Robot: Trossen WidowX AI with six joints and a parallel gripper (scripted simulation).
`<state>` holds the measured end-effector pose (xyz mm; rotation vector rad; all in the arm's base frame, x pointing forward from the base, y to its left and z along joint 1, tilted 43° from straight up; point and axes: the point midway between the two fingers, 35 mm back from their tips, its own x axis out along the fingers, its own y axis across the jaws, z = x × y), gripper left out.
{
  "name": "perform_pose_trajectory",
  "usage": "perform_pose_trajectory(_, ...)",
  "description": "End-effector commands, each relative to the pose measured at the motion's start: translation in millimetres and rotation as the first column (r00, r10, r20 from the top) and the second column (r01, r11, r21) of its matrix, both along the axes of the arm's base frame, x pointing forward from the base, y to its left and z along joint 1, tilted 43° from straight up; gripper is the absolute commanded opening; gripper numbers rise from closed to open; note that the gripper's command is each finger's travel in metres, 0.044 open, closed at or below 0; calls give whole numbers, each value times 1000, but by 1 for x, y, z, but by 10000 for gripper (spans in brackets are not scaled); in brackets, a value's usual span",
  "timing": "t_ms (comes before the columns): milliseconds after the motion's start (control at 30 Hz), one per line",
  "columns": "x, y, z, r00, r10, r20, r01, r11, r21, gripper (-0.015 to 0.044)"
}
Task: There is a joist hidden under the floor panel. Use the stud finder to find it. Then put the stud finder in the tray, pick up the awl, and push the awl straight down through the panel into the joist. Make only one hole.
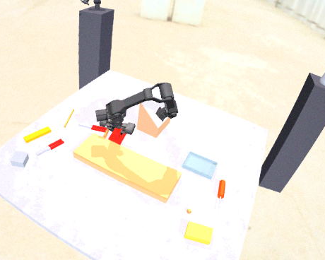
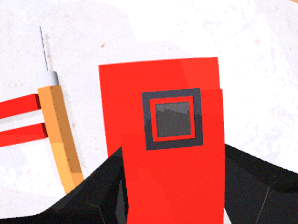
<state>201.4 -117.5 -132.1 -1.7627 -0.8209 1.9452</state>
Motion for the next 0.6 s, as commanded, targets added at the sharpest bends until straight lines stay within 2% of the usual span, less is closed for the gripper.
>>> perform_pose_trajectory(0,0,-9,8,1000,-4,1,4,1000,-2,63)
perform_pose_trajectory(100,-1,-25,24,1000,-4,1,4,1000,-4,0)
perform_pose_trajectory(333,-13,-64,70,1000,-4,-1,4,1000,-4,0)
perform_pose_trajectory(567,-12,-68,74,999,19,28,-19,1000,0,0)
